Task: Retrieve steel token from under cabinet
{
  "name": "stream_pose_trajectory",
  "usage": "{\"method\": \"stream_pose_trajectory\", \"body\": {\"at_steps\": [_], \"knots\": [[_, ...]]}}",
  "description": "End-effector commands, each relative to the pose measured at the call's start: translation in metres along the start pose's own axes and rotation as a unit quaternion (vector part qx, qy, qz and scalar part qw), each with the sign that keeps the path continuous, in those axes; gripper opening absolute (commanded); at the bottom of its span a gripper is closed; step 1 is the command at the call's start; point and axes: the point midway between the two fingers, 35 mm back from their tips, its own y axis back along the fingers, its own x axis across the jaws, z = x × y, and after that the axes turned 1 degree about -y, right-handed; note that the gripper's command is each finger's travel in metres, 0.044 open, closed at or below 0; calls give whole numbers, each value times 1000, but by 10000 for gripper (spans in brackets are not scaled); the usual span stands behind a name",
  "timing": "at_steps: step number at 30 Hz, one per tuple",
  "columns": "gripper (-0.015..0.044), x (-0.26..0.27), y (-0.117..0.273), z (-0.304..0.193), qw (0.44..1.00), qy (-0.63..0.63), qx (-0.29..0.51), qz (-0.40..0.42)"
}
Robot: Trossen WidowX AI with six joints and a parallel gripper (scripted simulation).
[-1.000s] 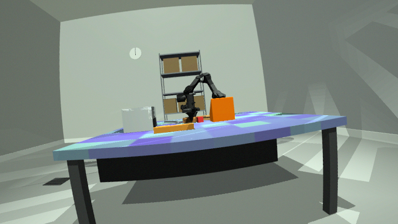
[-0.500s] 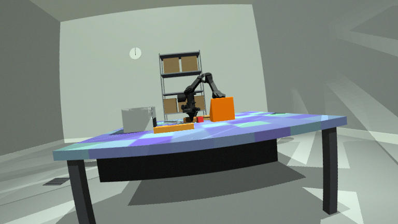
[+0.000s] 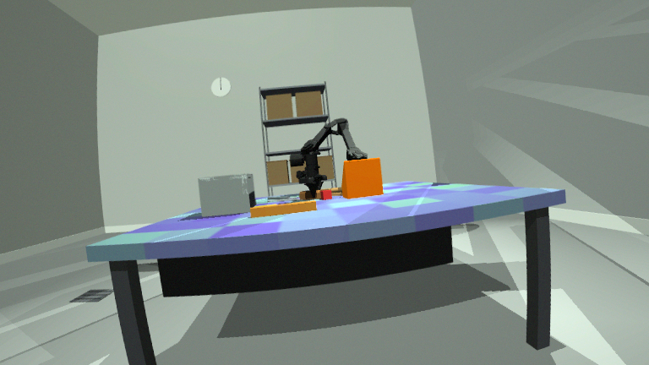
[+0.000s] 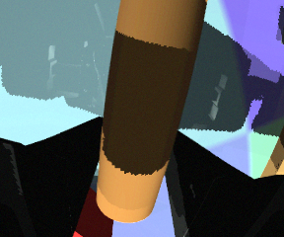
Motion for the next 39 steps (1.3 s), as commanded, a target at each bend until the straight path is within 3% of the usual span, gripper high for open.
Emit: {"method": "stream_pose_trajectory", "body": {"at_steps": [1,39], "knots": [[0,-4,1,2,1000,-1,-2,1],[0,-23,1,7,997,78,-3,0]]}}
